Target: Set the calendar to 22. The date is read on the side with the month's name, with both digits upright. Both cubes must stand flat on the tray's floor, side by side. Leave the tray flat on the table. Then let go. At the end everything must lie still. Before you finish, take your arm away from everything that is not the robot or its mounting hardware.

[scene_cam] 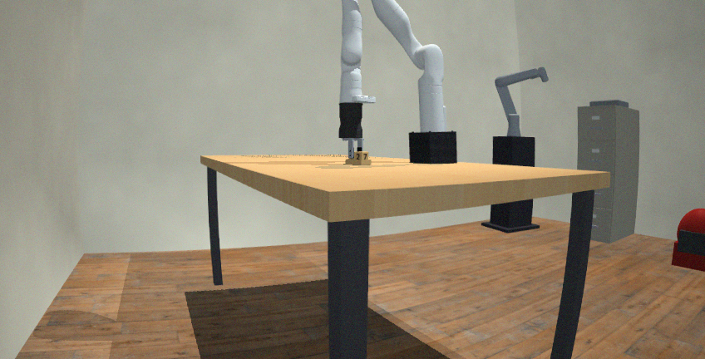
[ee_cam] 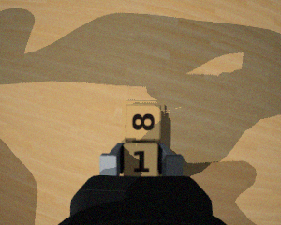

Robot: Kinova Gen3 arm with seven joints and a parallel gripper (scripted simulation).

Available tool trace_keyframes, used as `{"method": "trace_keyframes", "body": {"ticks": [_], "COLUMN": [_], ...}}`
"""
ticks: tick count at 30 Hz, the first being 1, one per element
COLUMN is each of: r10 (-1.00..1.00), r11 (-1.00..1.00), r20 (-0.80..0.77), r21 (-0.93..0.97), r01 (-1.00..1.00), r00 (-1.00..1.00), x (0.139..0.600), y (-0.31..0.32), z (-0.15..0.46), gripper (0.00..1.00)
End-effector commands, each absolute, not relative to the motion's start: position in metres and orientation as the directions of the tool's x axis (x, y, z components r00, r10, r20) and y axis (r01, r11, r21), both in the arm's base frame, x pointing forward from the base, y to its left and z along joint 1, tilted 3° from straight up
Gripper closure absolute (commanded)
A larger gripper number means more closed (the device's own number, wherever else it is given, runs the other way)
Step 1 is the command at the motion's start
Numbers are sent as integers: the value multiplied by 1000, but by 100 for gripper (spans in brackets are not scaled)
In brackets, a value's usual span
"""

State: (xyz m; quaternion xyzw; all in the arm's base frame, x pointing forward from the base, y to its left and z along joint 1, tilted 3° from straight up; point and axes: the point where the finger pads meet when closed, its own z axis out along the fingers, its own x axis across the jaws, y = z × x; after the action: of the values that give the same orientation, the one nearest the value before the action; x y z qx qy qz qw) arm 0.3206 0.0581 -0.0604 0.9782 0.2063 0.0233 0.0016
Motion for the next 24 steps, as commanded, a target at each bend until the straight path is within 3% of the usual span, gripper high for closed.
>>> {"method": "trace_keyframes", "body": {"ticks": [1,24], "r10": [402,402], "r11": [-916,-916], "r20": [48,51], "r21": [11,10], "r01": [402,402], "r00": [915,914], "x": [323,320], "y": [59,59], "z": [-59,24], "gripper": [40,40]}}
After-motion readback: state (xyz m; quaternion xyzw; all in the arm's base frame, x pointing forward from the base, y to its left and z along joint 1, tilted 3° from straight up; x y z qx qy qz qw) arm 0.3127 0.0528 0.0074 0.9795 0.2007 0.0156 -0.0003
